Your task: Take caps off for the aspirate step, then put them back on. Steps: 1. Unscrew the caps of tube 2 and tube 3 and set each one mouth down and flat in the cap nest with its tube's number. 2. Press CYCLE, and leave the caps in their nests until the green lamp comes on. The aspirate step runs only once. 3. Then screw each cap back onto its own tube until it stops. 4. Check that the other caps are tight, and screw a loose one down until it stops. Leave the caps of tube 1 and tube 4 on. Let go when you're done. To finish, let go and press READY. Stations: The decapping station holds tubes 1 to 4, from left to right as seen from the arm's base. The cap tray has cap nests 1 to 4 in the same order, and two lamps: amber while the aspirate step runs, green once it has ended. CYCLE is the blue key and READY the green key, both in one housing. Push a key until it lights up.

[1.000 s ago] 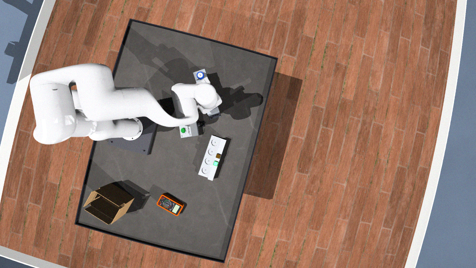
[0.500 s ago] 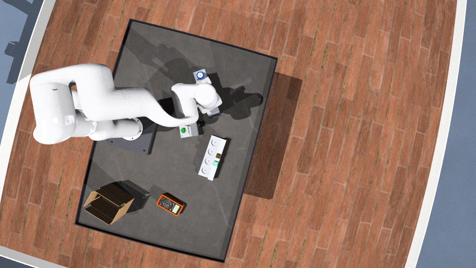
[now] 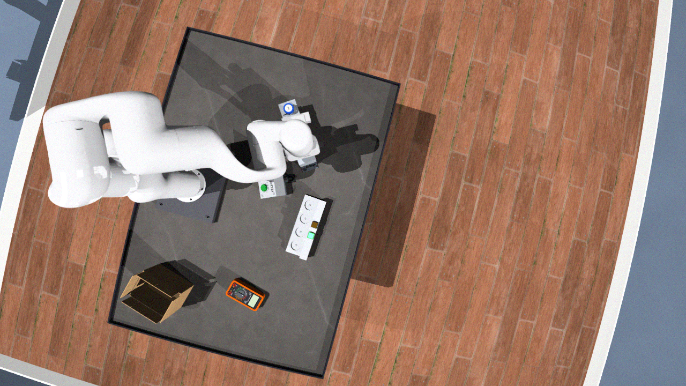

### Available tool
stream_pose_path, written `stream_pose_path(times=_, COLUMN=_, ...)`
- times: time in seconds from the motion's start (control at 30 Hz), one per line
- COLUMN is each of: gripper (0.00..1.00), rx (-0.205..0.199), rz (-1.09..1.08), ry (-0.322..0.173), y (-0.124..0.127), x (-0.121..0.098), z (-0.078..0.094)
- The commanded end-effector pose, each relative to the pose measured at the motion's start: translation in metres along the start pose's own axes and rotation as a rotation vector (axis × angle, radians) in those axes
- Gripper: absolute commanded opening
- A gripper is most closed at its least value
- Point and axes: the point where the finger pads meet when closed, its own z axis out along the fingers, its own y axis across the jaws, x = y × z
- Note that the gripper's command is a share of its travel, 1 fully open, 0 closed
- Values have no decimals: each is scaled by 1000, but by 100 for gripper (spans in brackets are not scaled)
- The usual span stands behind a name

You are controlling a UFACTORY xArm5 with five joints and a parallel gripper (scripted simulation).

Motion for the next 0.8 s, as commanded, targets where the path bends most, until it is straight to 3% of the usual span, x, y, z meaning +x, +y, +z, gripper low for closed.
stream_pose_path(times=0.0, gripper=0, rx=-3, rz=98, ry=-12, y=1, x=0, z=-1)
stream_pose_path(times=0.3, gripper=0, rx=-3, rz=166, ry=-12, y=1, x=0, z=-1)
stream_pose_path(times=0.33, gripper=46, rx=-3, rz=166, ry=-12, y=1, x=0, z=-1)
stream_pose_path(times=0.77, gripper=46, rx=-4, rz=166, ry=-12, y=1, x=0, z=-7)
